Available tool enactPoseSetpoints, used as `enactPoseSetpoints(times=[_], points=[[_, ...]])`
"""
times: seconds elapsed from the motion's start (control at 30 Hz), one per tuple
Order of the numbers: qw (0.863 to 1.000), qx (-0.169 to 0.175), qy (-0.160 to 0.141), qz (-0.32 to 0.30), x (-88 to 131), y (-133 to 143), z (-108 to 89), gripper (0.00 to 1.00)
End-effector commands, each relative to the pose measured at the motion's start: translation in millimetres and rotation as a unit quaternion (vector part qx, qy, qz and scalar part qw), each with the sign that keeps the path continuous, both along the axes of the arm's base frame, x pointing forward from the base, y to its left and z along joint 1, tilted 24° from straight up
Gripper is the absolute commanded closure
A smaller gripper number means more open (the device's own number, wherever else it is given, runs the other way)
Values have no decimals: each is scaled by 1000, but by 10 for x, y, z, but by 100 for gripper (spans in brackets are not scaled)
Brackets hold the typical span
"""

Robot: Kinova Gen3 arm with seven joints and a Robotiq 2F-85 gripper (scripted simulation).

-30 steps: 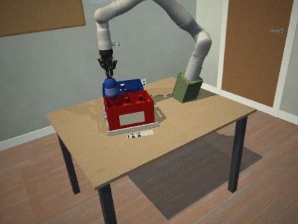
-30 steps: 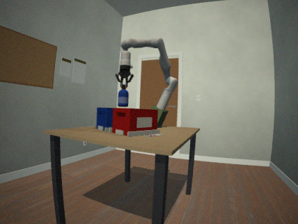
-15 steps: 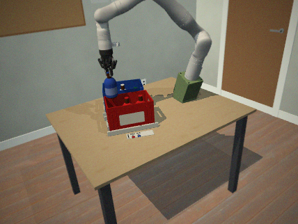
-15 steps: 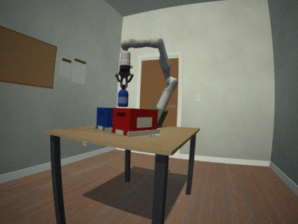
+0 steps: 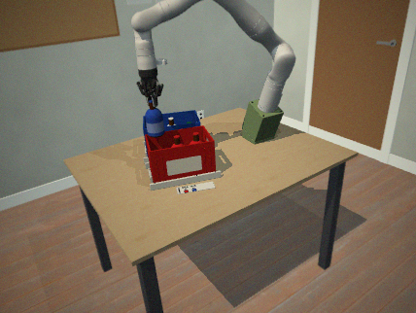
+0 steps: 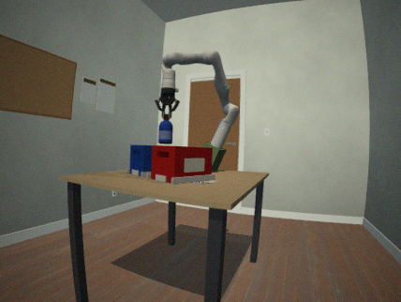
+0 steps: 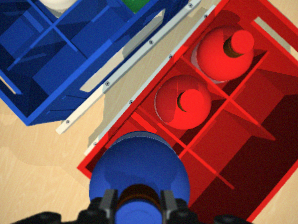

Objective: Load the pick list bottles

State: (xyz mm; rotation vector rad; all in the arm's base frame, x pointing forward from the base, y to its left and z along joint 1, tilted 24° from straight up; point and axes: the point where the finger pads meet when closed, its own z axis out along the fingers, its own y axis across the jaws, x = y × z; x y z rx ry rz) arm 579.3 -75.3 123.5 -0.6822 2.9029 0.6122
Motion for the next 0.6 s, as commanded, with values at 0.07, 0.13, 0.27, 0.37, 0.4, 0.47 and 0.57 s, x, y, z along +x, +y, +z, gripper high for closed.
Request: enactPoseSetpoints(times=[0.07, 0.13, 0.27, 0.37, 0.4, 0.47, 0.57], points=[[1000, 0, -1, -1, 5, -9, 12, 90], [1000, 0, -1, -1, 4, -9, 12, 90], [1000, 0, -1, -1, 4, -10, 12, 90], [1000, 0, -1, -1, 3, -11, 11, 90], [1000, -1, -1, -1, 4, -11, 12, 90], [1000, 0, -1, -1, 3, -8, 2, 90], [1000, 0, -1, -1, 3, 0, -16, 90]])
